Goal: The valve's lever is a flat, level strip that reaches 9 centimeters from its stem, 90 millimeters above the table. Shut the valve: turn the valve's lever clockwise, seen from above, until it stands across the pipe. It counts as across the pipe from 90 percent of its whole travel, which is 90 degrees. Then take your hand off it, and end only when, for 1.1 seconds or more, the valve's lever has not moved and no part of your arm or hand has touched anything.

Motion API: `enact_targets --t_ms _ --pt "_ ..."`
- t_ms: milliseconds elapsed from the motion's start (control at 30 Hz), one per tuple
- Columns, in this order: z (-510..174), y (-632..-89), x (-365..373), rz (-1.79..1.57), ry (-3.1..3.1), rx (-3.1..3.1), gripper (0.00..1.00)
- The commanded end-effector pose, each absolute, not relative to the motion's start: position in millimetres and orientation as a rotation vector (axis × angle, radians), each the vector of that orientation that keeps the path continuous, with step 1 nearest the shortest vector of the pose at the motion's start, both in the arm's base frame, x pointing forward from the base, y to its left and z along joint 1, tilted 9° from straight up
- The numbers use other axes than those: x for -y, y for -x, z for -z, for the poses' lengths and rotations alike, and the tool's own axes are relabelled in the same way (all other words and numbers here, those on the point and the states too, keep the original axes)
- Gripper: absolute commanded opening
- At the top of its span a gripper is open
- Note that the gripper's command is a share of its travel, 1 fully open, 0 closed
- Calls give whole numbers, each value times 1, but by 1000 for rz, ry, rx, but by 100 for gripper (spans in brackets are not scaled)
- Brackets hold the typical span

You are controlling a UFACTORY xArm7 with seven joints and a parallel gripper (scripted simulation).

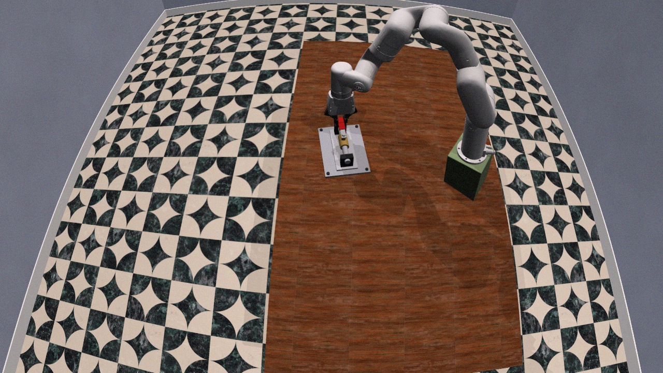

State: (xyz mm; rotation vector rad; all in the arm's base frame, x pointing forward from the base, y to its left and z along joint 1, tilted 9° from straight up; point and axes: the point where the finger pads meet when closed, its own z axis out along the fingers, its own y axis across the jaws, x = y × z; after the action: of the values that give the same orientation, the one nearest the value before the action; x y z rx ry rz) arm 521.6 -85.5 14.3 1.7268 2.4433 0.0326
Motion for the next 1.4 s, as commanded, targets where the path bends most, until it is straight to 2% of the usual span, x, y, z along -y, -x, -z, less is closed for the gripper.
enact_targets --t_ms 0,1367 --pt "-16 -523 86 -36 -1725 -2440 0" --pt "-15 -511 89 -55 -1929 -2286 0"
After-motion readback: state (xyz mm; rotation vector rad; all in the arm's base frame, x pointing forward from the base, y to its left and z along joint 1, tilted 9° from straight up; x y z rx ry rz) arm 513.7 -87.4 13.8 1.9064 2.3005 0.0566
